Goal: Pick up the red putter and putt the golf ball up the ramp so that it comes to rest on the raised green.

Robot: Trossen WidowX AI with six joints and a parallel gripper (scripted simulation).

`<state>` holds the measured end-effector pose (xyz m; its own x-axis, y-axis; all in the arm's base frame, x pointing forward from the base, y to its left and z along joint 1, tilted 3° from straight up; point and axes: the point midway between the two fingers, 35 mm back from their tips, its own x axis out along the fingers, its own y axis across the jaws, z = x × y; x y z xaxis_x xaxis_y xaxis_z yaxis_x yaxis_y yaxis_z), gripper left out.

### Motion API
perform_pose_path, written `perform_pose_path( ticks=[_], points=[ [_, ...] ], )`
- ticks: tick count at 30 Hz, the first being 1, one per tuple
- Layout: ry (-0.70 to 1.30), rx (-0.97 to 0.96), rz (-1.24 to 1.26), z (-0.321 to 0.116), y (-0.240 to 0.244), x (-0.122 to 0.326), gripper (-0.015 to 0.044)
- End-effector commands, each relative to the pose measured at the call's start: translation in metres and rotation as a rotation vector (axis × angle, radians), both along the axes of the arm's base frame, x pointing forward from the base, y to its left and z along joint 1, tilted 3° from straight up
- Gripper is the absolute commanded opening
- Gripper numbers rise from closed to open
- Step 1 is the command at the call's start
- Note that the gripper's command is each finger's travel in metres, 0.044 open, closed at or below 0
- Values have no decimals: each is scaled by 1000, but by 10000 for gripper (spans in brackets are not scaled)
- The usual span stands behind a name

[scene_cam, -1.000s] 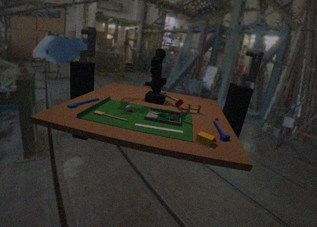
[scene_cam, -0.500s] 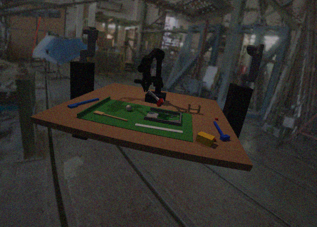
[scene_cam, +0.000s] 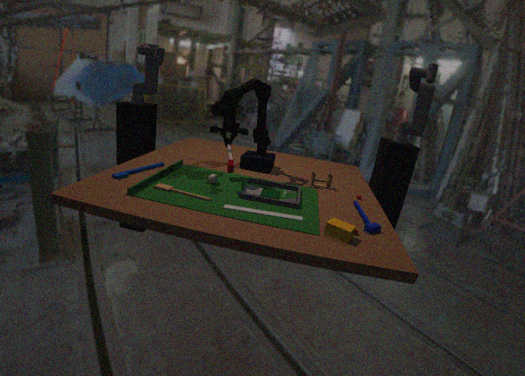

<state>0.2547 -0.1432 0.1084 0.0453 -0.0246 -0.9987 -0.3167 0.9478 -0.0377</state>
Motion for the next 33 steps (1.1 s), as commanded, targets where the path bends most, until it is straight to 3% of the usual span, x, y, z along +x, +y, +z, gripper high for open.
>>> perform_pose_path(
  ticks=[1, 12, 33],
  points=[
    [1, -15, -113, 5, -22, -14, 0],
    [27, -33, -351, 11, -64, -53, 0],
    [28, -34, -355, -29, -67, -53, 0]
  ],
)
